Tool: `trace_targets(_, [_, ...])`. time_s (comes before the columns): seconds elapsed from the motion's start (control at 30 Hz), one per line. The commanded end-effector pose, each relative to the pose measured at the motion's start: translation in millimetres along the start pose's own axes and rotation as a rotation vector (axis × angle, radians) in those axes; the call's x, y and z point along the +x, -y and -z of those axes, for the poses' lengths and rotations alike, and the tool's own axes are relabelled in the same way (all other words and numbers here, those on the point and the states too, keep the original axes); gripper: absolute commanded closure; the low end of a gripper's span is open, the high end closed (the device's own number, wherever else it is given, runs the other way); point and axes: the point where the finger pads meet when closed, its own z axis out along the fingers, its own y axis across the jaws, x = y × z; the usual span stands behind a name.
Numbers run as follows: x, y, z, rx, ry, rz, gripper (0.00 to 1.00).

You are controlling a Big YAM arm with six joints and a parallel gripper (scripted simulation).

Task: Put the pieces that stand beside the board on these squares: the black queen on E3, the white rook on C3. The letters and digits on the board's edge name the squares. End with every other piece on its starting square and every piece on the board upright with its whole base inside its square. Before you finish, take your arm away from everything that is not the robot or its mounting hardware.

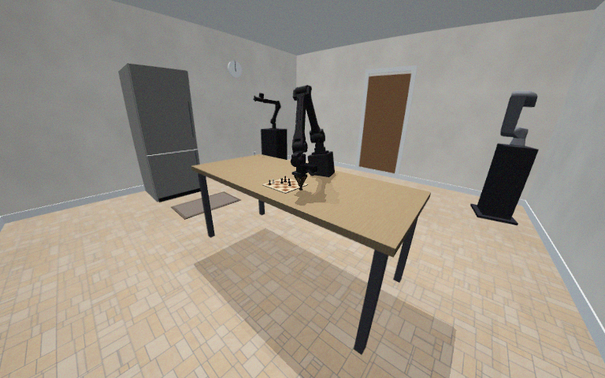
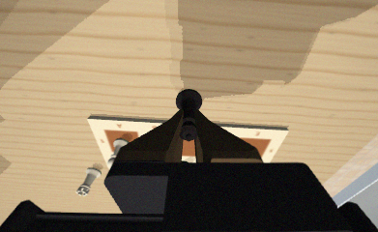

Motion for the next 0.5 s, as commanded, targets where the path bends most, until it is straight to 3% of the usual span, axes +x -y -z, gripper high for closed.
trace_targets(0.0, [-11, 22, 33.5, 0.062, 0.021, 0.003, 1.0])
trace_targets(0.3, [-12, 27, 102.9, 0.078, 0.029, -0.007, 1.0])
trace_targets(0.47, [-12, 27, 125.2, 0.079, 0.031, -0.008, 1.0])
